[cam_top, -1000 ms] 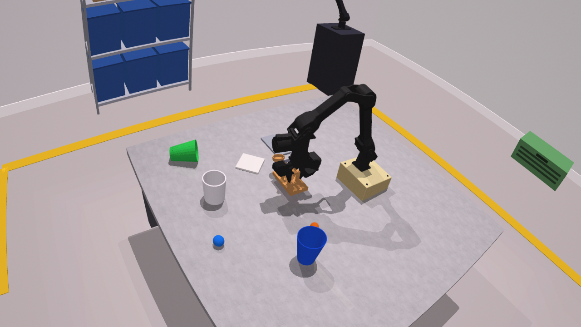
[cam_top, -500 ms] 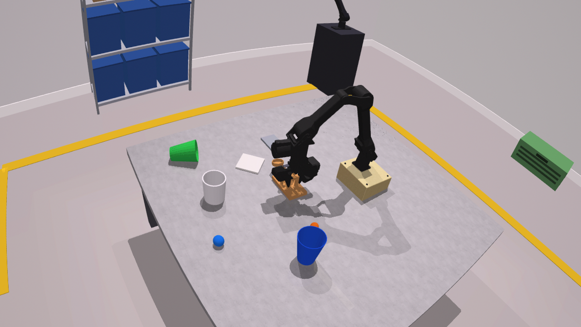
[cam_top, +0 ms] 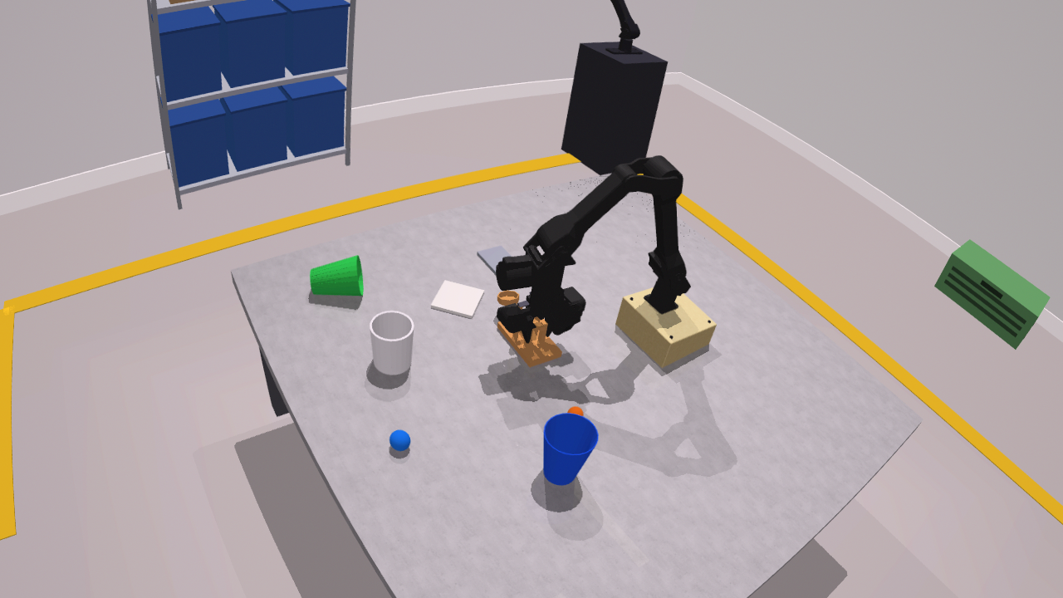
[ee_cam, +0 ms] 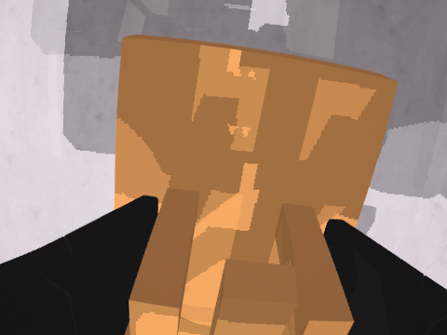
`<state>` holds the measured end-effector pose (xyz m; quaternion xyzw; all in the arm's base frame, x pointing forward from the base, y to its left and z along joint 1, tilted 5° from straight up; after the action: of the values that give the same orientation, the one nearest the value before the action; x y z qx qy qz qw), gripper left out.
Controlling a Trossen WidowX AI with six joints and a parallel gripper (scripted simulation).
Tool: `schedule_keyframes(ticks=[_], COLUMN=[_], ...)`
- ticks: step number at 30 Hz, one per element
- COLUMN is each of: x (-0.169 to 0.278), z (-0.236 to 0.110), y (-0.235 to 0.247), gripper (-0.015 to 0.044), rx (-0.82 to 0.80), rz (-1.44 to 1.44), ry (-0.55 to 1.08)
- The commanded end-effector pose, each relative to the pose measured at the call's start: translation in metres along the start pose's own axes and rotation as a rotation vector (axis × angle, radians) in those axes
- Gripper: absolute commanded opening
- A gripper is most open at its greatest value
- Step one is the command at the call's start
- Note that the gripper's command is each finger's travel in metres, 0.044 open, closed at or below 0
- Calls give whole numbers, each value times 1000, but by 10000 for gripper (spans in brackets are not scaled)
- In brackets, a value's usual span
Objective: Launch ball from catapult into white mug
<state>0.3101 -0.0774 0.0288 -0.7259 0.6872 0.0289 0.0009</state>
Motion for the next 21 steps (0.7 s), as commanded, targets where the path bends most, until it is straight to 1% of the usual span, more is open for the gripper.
schedule_keyframes(ticks=[1,7,9,12,14,17,18,21], x=[0,0,1,1,0,0,1,1], z=[-1,-3,-24,-76,-98,-101,-89,-89], y=[0,-1,-3,-3,-1,0,-4,-4], gripper=[236,394,440,440,440,440,440,440], rx=[1,1,1,1,1,1,14,14], rz=[-1,-1,-1,0,0,0,3,3], ry=[0,0,0,0,0,0,4,4])
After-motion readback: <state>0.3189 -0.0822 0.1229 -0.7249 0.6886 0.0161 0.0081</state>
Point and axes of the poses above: the point midway between the two fingers, 35 mm back from their tips, its own z axis out along the fingers, its own y axis across the jaws, x = y × z, the point moved 5 cm from there along -z, back along the fingers, and after that the axes turned 8 degrees about -z, right-handed, at the moved point
